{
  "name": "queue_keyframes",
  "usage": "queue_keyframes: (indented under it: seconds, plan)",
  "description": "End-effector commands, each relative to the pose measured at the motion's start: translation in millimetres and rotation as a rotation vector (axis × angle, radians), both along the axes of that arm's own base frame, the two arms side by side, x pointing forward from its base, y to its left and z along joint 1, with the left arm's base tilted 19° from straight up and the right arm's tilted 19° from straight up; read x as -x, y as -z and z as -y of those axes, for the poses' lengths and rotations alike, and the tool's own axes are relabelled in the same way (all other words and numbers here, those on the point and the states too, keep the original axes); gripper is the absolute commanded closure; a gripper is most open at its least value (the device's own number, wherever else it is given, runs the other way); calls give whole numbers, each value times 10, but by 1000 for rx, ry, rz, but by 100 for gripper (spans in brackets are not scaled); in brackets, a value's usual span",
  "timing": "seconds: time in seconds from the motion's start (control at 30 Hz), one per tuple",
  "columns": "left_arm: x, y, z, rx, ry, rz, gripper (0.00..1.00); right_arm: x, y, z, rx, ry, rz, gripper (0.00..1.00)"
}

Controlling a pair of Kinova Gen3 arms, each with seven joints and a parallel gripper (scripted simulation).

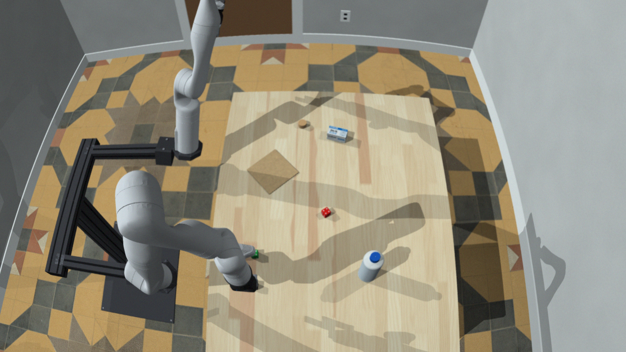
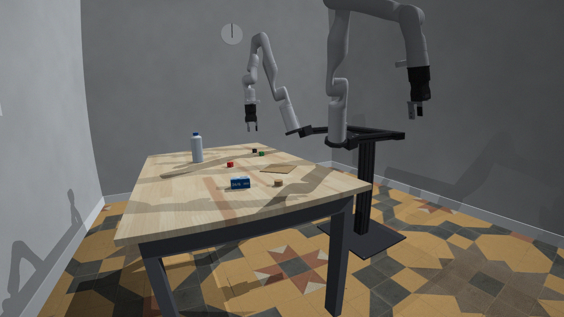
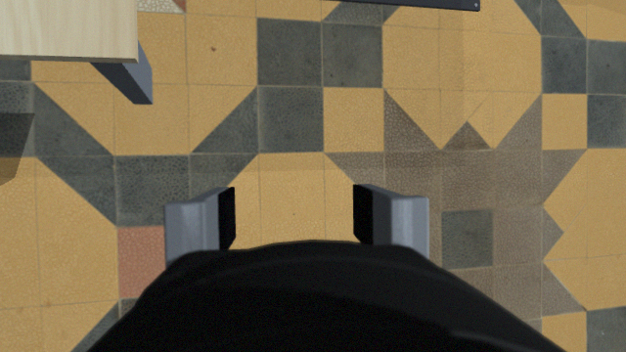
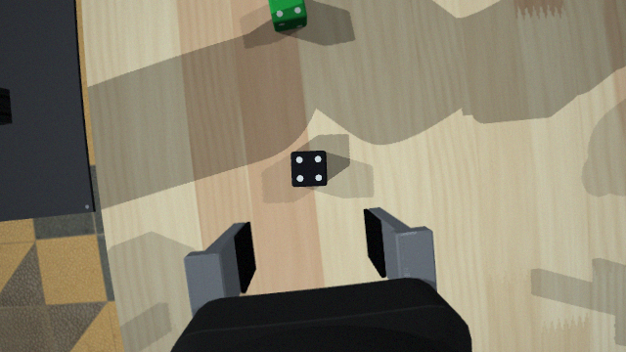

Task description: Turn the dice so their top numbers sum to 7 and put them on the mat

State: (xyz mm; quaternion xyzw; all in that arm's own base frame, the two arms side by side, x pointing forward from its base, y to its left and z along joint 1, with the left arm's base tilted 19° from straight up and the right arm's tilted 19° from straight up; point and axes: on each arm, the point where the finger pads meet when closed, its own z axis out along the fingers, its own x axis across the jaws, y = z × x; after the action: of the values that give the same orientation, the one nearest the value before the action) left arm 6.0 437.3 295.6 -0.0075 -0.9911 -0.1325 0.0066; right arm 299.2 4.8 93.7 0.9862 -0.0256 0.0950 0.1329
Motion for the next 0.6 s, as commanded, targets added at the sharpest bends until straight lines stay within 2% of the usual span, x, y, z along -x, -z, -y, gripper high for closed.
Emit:
queue_keyframes:
  seconds: [0.0,0.3,0.57]
  plan:
    - [2,-7,-2,-2,0,0,0,-2,-2,-2,0,0,1,0]
    - [2,-7,-2,-2,0,0,0,-7,23,5,0,-1,0,0]
    - [2,-7,-2,-2,0,0,0,-35,179,48,0,-1,0,0]
